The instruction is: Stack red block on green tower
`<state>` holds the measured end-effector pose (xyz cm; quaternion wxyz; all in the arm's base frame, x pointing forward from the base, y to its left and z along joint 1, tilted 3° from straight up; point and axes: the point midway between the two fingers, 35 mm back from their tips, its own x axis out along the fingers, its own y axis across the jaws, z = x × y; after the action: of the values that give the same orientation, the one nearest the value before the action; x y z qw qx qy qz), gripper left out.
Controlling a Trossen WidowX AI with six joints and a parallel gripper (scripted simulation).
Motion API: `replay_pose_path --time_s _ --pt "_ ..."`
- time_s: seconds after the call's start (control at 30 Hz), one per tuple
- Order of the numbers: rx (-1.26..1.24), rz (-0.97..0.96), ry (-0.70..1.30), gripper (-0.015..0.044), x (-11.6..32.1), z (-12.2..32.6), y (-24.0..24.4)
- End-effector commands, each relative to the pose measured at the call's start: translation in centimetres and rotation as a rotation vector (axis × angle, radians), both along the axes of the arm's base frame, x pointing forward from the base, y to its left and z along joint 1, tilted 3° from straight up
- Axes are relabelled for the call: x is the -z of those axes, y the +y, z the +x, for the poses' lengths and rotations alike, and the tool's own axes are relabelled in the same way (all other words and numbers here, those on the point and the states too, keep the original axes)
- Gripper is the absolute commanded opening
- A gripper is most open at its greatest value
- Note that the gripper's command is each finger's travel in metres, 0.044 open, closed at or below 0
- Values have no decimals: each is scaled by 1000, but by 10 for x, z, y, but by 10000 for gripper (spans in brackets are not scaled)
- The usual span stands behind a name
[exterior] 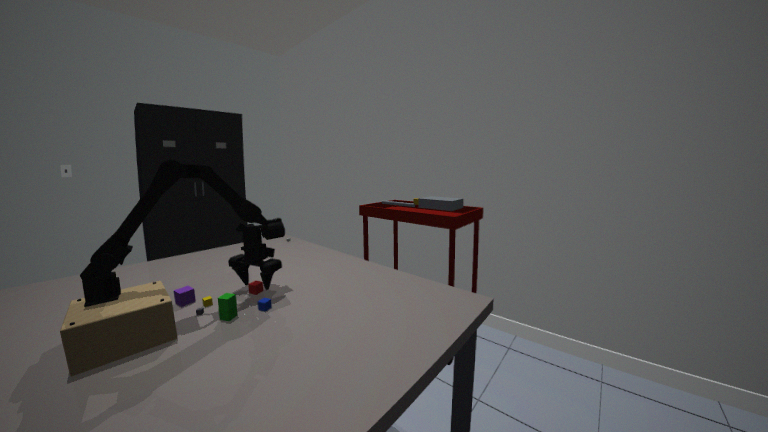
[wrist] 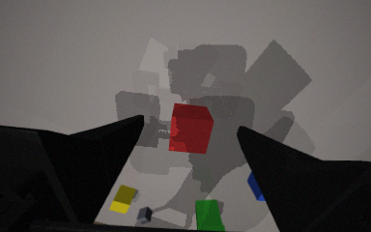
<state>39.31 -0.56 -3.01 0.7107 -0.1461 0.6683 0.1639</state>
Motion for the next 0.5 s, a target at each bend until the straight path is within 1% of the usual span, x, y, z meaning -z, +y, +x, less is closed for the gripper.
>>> replay_pose_path --time_s 0.0,0.47 --pt "2 5 7 440 8 -3 1" --pt "2 5 7 440 10 -3 1"
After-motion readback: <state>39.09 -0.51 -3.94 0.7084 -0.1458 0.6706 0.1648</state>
